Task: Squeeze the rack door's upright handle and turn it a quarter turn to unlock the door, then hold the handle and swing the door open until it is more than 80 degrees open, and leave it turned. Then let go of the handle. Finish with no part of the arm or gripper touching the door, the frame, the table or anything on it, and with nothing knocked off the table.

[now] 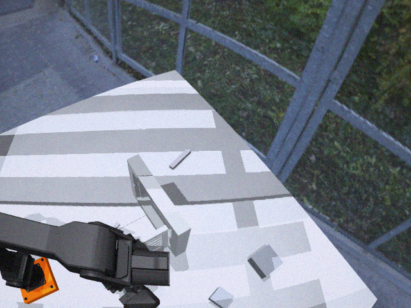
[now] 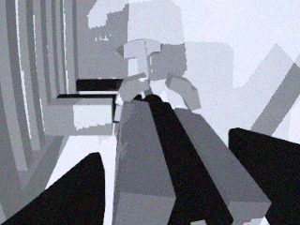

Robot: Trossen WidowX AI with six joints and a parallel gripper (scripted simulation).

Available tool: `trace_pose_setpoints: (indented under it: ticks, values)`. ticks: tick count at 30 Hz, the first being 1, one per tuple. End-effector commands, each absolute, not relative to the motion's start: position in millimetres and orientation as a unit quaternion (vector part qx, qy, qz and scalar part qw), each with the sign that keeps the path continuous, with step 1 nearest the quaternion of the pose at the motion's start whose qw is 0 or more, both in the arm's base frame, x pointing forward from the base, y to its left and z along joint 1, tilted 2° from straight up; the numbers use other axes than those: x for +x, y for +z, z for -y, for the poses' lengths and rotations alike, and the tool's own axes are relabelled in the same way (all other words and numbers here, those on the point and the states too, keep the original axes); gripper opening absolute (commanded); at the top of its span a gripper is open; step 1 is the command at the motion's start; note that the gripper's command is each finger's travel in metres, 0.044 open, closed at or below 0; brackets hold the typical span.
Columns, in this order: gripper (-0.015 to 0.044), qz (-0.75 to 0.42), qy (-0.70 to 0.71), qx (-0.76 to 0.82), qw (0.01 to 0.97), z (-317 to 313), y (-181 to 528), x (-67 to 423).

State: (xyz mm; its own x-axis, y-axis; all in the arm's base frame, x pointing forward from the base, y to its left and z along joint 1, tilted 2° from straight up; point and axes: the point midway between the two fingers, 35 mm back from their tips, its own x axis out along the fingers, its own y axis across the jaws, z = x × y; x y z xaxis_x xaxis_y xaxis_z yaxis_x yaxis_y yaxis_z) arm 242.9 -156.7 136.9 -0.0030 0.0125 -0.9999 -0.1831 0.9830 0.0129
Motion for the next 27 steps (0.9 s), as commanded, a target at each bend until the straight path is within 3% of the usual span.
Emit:
trace_pose_setpoints:
  ticks: [1,27]
  values:
    - [0.0296,-0.706,0.073,-0.061,0.702,157,138,244]
    - [0.0296,-0.706,0.071,-0.061,0.702,159,168,245]
